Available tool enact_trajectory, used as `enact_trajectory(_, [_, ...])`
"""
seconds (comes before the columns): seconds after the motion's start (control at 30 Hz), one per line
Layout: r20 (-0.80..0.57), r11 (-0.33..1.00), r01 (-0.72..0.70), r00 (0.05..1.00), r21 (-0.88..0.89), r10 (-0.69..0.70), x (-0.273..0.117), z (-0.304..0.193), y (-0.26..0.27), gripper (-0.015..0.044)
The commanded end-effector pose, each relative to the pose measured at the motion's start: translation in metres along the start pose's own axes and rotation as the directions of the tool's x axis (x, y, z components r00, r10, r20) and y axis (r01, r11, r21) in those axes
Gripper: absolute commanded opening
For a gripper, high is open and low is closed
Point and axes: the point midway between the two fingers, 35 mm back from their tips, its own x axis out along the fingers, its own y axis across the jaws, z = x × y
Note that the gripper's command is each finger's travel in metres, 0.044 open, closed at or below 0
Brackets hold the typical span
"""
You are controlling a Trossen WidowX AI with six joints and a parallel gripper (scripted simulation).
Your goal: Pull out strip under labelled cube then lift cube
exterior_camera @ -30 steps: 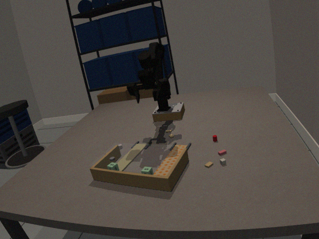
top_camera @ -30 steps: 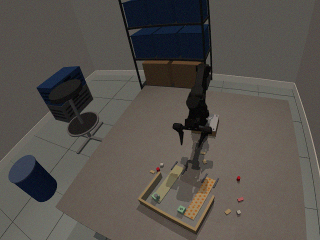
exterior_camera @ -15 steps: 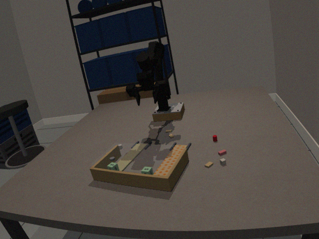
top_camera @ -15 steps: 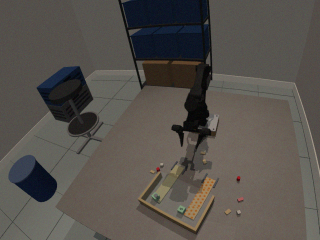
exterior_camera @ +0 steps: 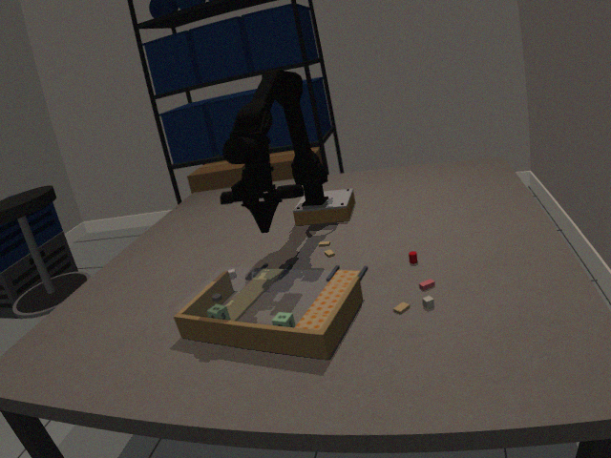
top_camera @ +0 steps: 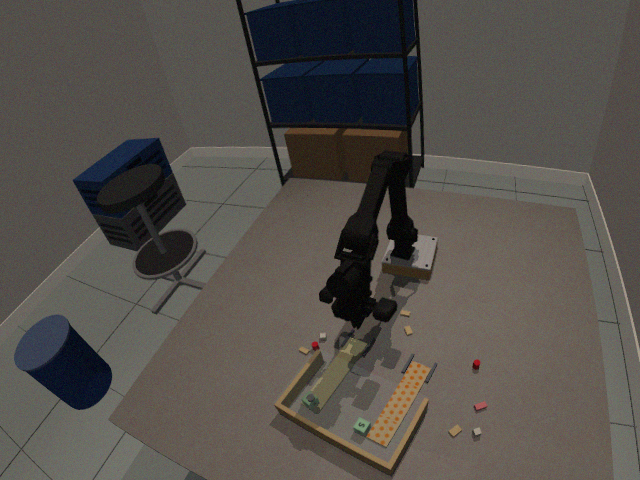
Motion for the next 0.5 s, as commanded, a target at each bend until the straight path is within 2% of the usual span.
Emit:
enact_trajectory(0.0, [-0.224,0.997,0.036,0.974,0.062,-0.021,0.031,-0.003,-0.020,0.0000])
enact_trajectory(0.07, [-0.263,0.997,0.039,0.964,0.065,-0.021,0.035,-0.006,-0.023,0.0000])
enact_trajectory(0.47, [-0.263,0.997,0.039,0.964,0.065,-0.020,0.042,-0.007,-0.023,0.0000])
